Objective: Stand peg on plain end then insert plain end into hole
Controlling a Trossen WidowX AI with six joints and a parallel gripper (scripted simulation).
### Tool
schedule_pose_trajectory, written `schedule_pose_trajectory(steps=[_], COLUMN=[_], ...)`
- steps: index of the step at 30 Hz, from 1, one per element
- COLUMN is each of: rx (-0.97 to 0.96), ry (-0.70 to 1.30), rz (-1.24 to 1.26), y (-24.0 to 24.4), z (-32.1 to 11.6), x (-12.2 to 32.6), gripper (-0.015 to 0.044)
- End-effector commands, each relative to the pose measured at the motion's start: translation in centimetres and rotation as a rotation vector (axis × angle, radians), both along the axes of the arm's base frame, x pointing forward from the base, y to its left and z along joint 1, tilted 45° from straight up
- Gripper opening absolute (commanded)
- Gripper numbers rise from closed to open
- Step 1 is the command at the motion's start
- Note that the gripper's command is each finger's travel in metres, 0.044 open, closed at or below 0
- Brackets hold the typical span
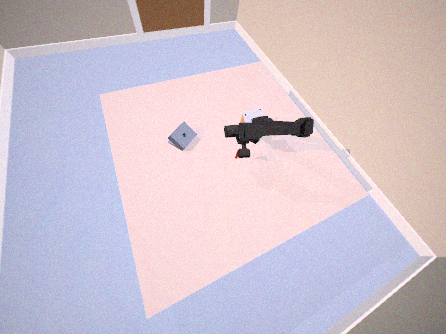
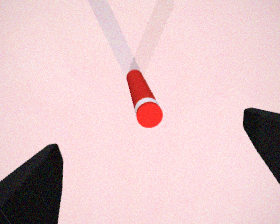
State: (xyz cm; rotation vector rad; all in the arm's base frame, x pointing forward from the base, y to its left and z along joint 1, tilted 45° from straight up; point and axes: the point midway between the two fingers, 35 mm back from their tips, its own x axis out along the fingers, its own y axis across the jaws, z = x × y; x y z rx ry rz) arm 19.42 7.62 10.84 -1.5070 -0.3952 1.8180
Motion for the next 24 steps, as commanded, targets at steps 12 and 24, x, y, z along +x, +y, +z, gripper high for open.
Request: schedule_pose_trajectory(steps=[12,24], rx=[0.0,0.0], ry=[-0.016,-0.017], rz=[0.013,0.013], y=[1.1,2.4], z=[-1.1,-2.6], x=[0.1,0.1], gripper=[0.044,0.044])
